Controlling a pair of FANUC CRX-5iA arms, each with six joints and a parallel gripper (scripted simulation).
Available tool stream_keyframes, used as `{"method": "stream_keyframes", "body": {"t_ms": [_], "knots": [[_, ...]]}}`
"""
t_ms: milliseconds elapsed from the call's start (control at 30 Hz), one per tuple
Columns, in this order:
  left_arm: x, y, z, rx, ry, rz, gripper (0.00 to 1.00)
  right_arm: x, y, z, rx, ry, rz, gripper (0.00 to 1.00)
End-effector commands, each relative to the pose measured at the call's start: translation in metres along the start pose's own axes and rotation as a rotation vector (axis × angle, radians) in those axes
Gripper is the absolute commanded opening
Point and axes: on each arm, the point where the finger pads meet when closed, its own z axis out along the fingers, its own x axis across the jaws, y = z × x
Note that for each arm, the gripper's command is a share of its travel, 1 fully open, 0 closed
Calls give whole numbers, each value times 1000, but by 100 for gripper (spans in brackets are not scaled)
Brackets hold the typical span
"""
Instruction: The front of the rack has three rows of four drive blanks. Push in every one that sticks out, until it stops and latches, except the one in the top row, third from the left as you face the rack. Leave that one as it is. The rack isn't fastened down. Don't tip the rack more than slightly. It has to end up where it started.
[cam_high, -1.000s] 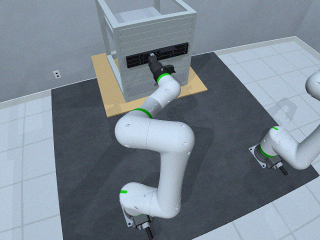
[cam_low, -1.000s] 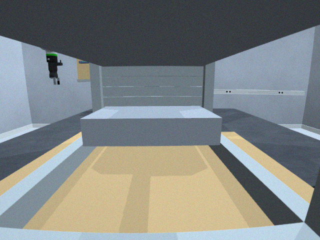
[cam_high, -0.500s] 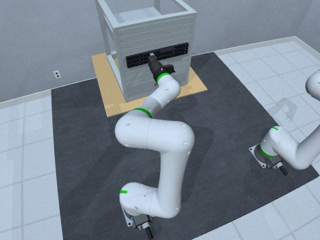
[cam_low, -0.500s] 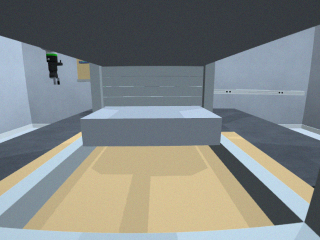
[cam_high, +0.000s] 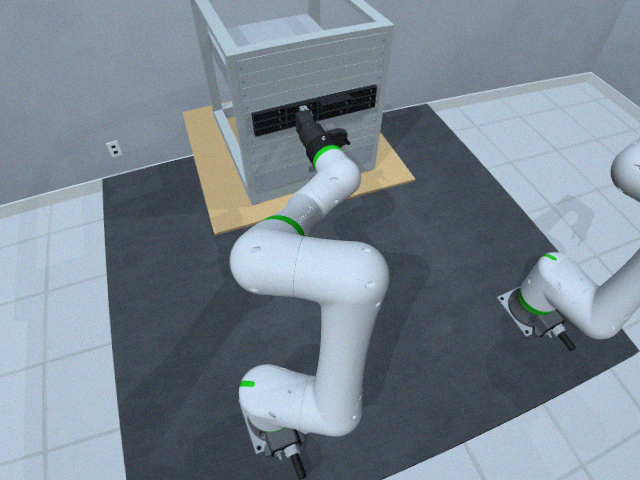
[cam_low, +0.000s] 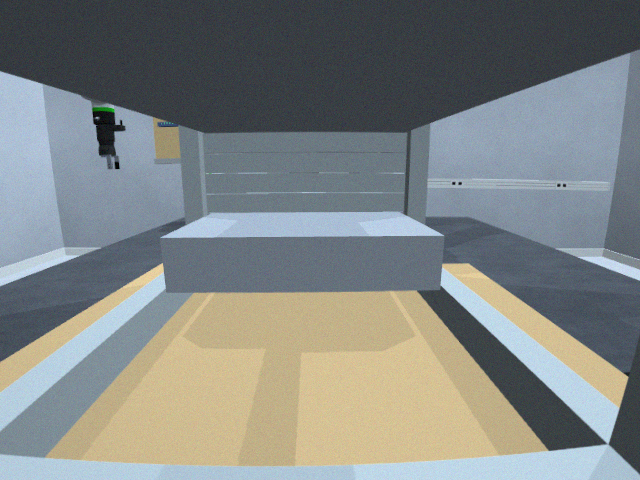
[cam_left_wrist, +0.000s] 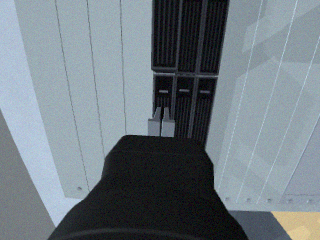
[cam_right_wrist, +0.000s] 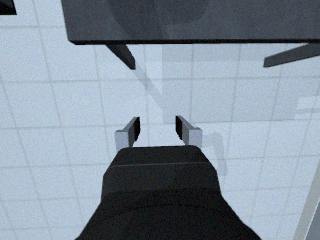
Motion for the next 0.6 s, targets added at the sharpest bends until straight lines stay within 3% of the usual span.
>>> {"method": "stream_keyframes", "body": {"t_ms": [0, 567], "knots": [[-2, 0, 0, 0, -2, -1, 0, 0, 0, -1, -2, 0, 0, 100], [-2, 0, 3, 0, -2, -1, 0, 0, 0, -1, -2, 0, 0, 100]]}}
